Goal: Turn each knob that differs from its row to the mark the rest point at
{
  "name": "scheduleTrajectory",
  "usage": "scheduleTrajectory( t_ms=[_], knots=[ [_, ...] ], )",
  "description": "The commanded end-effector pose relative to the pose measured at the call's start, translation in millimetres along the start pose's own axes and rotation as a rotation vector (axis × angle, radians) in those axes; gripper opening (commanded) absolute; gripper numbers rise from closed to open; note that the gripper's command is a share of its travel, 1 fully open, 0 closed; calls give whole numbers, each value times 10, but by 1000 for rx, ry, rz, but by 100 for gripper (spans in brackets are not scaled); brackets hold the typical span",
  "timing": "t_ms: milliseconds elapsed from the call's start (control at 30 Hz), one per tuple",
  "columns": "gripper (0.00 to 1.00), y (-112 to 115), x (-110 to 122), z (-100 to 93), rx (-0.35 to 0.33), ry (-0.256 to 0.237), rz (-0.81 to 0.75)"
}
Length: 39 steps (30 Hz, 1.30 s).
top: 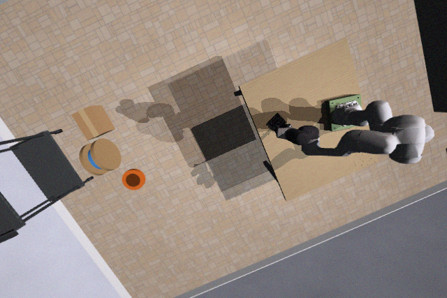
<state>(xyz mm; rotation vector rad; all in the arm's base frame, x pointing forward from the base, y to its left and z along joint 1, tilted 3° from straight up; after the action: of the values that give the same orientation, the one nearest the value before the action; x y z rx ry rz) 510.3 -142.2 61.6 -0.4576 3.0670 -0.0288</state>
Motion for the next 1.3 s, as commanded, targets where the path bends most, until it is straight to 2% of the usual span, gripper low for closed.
scheduleTrajectory(
  t_ms=[0,633,667,1267],
  knots=[
    [12,-9,-13,-1,0,-4,0],
    [12,-9,-13,-1,0,-4,0],
    [5,-9,-13,-1,0,-4,0],
    [5,-9,-13,-1,0,-4,0]
  ],
)
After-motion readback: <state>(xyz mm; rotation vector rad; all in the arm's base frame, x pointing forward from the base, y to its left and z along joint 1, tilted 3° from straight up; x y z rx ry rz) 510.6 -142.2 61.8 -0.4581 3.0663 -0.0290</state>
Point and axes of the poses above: the point where the finger pads meet when closed, its own z axis out along the fingers, its own x axis across the jaws, y = z × x, the point moved 3 cm from there along -z, back along the fingers, and after that the axes turned 1 degree about -z, right-handed, at the moved point
